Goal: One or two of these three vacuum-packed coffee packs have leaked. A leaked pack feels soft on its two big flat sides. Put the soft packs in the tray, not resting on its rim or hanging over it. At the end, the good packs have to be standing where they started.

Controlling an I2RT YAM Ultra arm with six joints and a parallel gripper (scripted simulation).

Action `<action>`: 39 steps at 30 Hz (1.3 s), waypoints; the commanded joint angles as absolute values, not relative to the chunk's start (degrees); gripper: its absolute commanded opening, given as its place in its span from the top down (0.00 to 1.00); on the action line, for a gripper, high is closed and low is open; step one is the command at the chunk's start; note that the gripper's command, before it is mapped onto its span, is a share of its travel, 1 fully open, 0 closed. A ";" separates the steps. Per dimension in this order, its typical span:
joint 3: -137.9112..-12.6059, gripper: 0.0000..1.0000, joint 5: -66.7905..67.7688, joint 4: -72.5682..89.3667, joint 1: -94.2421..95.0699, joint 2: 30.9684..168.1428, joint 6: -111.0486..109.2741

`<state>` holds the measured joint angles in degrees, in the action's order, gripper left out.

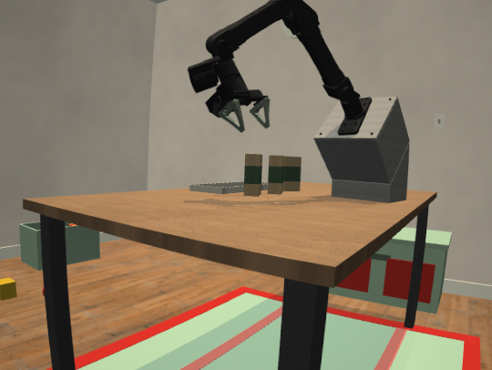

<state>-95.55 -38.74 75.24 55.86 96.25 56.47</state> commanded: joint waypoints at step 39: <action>-70.12 0.00 -43.80 65.13 39.44 86.63 59.99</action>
